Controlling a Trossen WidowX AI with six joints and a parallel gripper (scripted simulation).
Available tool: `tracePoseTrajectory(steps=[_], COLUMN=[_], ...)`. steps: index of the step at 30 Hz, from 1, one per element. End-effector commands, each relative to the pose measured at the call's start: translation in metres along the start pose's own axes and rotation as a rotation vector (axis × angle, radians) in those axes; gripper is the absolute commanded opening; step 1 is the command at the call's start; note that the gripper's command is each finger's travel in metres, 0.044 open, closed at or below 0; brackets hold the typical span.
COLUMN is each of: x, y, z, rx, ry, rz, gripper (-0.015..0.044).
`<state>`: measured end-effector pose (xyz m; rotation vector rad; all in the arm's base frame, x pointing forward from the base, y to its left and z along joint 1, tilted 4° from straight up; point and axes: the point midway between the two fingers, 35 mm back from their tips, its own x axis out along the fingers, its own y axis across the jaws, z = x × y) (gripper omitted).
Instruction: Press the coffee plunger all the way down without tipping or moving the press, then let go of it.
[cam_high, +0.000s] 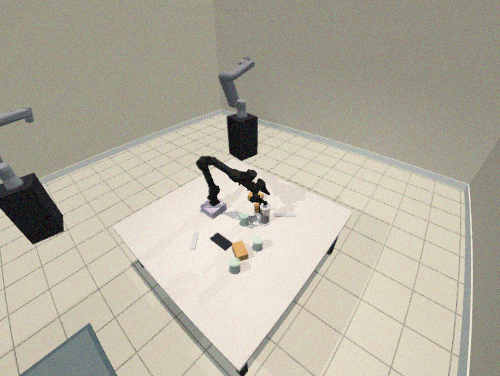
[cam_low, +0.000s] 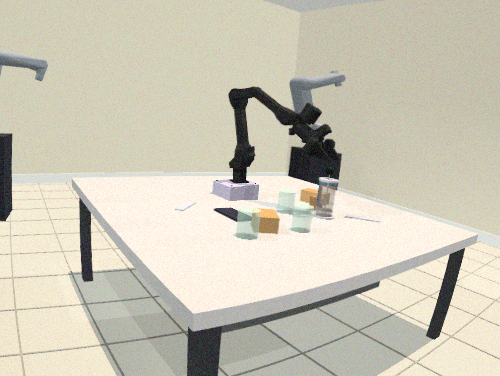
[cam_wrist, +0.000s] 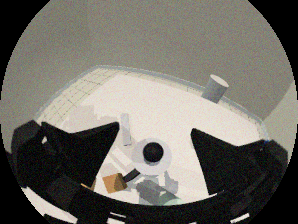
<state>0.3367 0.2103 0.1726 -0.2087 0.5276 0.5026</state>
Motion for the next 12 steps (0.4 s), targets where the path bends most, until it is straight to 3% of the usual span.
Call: tracePoseTrajectory(steps=[1,12], x=[-0.0312,-0.0277], y=[-0.0009,-0.0005], z=[0.0290,0.0238], rx=[0.005,0.005], ry=[-0.032,-0.032], rz=[-0.003,-0.003], gripper=[0.0440,0.0440])
